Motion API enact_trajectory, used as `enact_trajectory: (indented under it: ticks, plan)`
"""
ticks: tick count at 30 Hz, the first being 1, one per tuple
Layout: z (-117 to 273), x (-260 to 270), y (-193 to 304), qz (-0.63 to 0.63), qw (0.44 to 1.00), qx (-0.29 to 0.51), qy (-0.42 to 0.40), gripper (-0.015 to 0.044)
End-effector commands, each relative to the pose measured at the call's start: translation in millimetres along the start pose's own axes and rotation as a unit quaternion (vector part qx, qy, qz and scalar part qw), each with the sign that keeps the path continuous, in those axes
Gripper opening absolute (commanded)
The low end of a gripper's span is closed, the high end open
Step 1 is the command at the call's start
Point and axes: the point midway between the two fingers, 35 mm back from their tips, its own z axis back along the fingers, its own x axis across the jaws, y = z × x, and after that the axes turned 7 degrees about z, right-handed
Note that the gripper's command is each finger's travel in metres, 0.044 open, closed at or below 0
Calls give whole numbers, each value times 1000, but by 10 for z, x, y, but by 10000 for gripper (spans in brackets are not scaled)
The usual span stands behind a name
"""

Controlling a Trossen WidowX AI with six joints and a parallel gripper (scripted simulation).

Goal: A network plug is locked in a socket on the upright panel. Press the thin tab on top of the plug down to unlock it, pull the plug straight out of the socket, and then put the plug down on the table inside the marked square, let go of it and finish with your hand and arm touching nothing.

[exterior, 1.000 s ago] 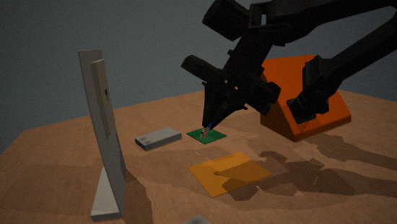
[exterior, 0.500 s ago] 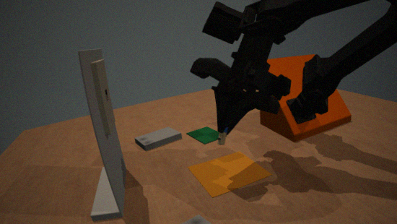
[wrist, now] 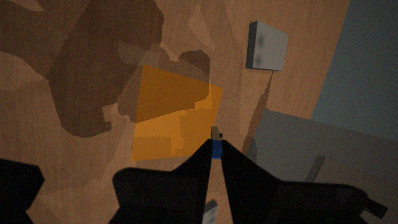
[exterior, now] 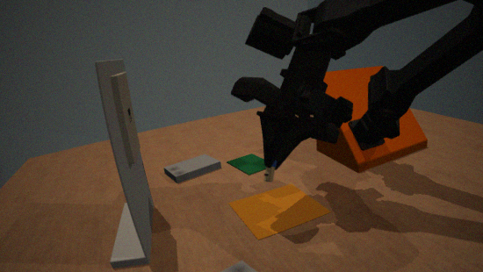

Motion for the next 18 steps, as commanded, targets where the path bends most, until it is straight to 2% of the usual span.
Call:
enact_trajectory:
  ticks: [1, 18]
  plan:
    - [-42, 41, 4, -3, 1000, 1, -3, 0]
    - [-174, 127, 7, -3, 1000, 3, -4, 0]
